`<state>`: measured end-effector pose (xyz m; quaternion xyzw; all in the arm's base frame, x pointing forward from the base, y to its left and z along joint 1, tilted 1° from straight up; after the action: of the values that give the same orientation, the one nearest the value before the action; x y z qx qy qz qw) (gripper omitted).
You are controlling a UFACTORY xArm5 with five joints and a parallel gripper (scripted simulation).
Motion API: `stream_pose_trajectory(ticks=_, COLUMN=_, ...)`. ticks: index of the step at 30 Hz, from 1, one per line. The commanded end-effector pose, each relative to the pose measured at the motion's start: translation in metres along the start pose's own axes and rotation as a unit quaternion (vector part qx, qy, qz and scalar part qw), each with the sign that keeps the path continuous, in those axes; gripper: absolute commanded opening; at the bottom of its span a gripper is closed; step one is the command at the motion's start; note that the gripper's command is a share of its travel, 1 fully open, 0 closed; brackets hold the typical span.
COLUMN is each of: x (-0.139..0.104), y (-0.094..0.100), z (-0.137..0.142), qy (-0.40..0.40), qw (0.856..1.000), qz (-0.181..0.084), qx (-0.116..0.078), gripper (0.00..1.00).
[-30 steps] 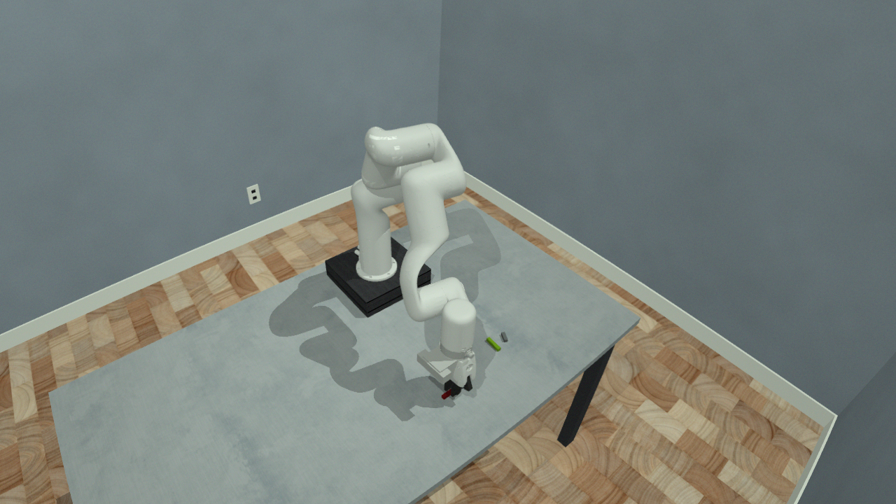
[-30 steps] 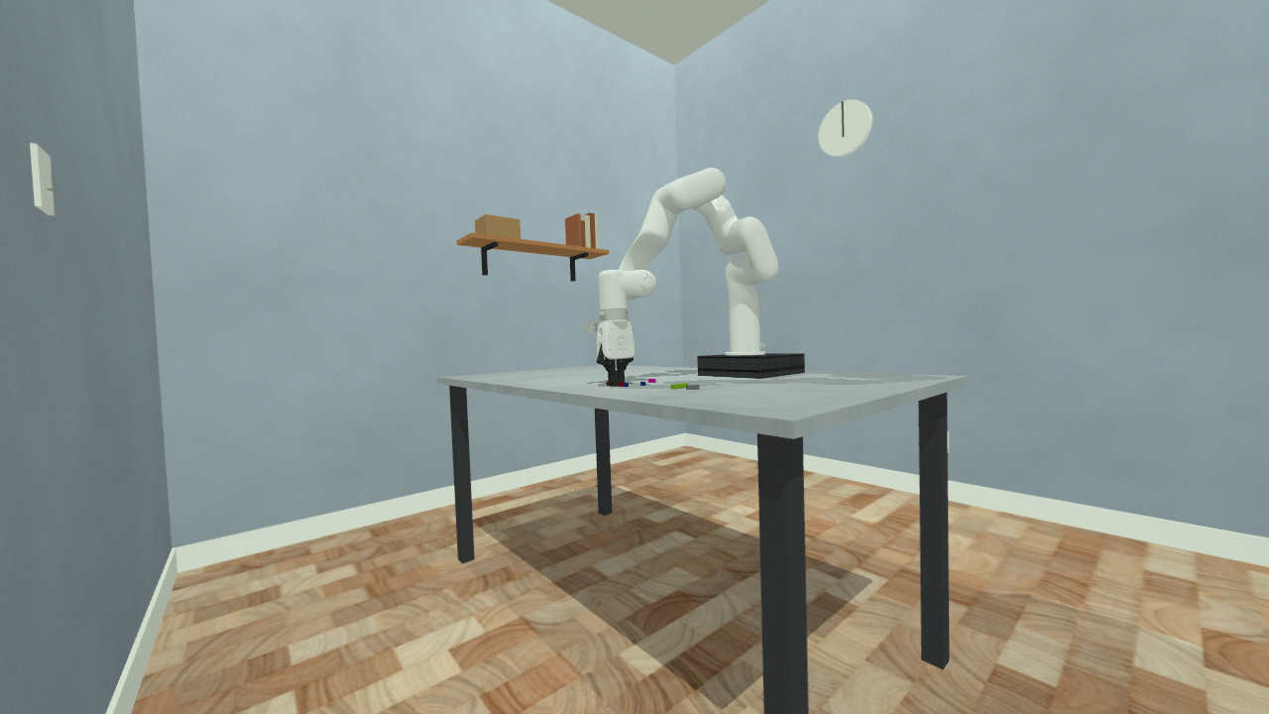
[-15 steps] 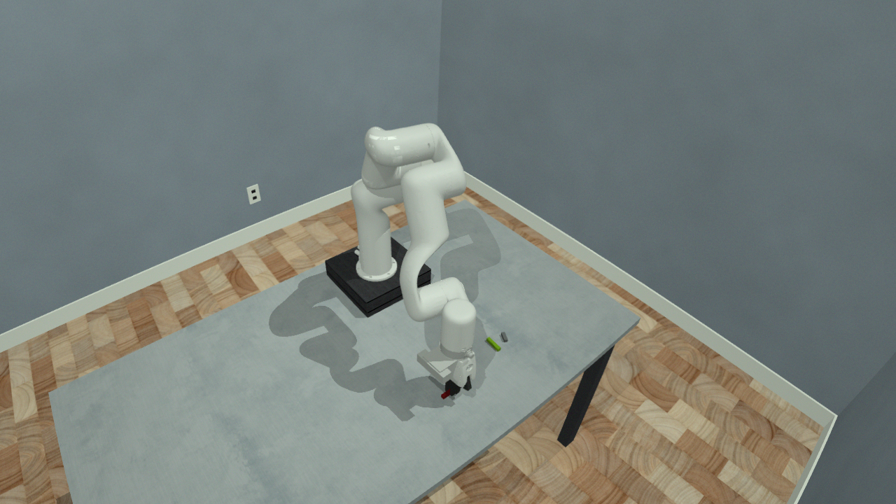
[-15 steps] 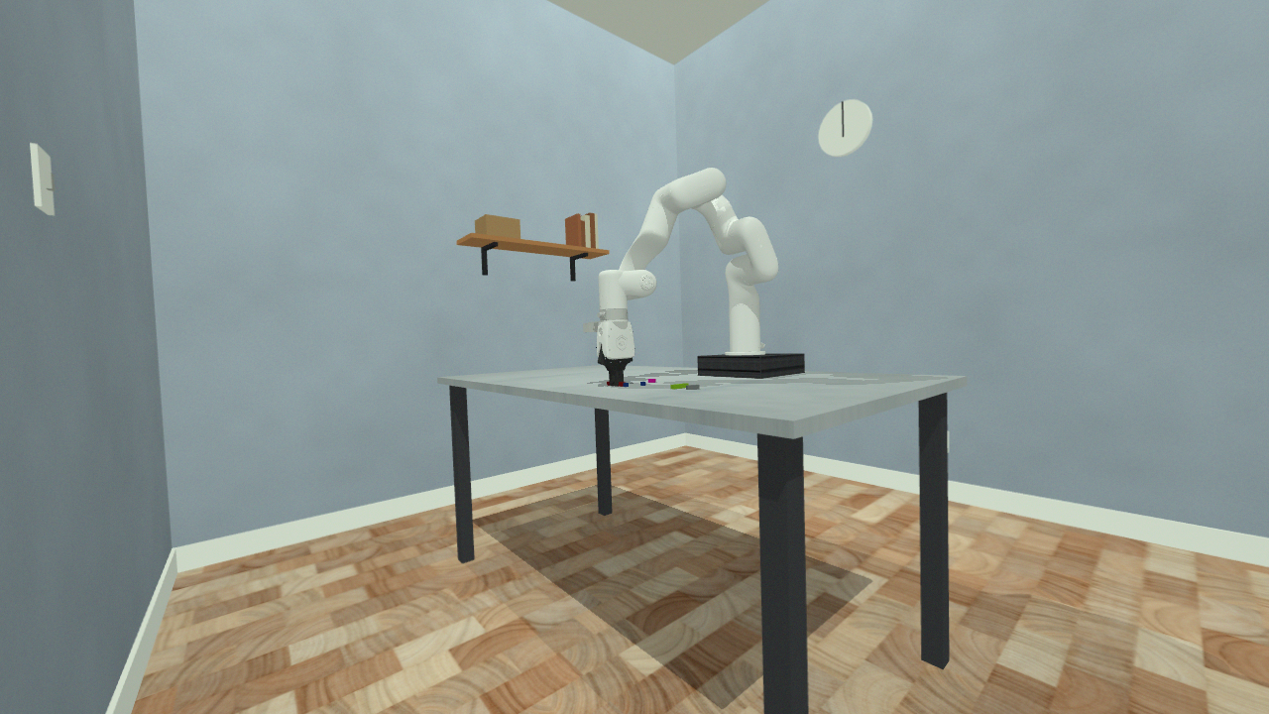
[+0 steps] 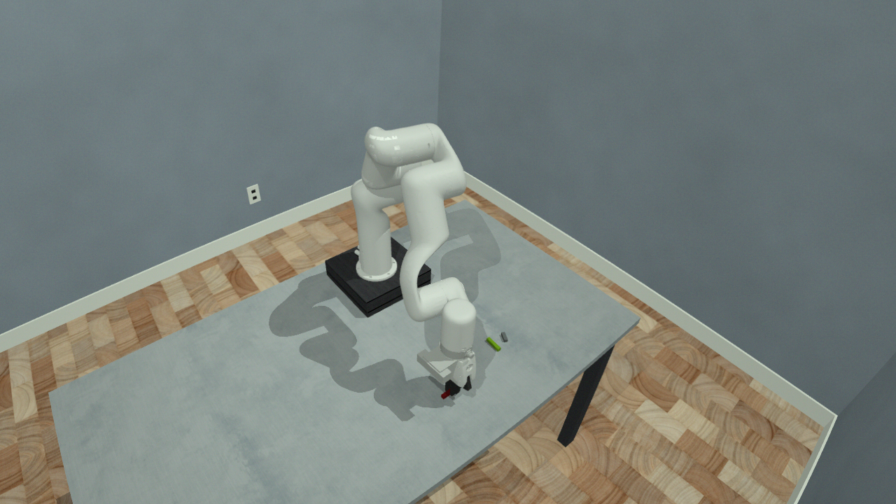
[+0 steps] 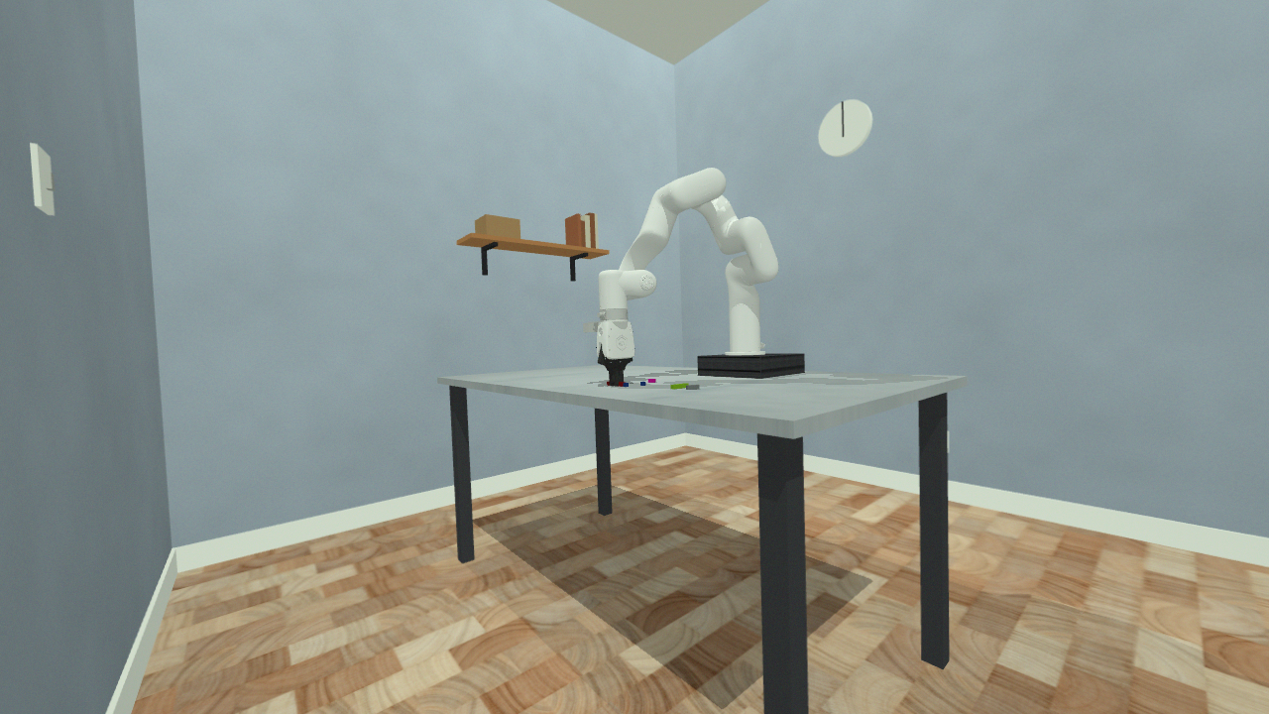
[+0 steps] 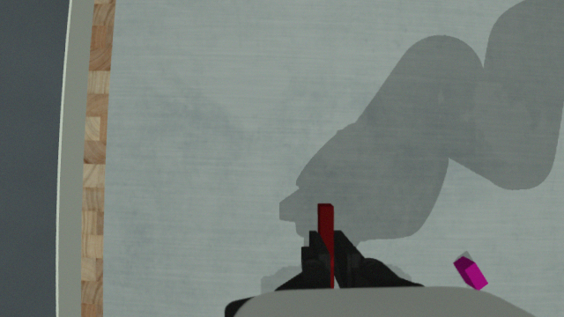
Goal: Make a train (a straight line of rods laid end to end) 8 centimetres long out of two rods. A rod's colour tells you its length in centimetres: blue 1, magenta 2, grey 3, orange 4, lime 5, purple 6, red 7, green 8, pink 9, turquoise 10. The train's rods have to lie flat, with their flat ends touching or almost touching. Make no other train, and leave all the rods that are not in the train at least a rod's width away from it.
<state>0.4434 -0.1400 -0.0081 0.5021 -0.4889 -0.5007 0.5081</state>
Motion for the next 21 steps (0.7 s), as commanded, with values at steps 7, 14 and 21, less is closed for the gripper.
stream_pose_trajectory(ticks=7, x=0.000, y=0.005, z=-0.001, qy=0.000, qw=1.000, qz=0.001, qx=0.002, gripper=0.04)
stream_pose_trajectory(ticks=14, x=0.000, y=0.027, z=-0.001, qy=0.000, qw=1.000, qz=0.001, qx=0.002, gripper=0.04)
stream_pose_trajectory(ticks=21, x=0.000, y=0.080, z=-0.001, qy=0.000, qw=1.000, qz=0.001, qx=0.002, gripper=0.04)
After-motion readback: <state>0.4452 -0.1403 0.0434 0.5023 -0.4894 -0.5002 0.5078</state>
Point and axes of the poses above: the point where the finger pads meet when closed, its own y axis back along the fingers, its own z axis across the jaws, x = y × z, the point moved 4 cm from there along y, back along the fingers, and after that the axes turned 6 degrees about y, right-handed, at the moved point
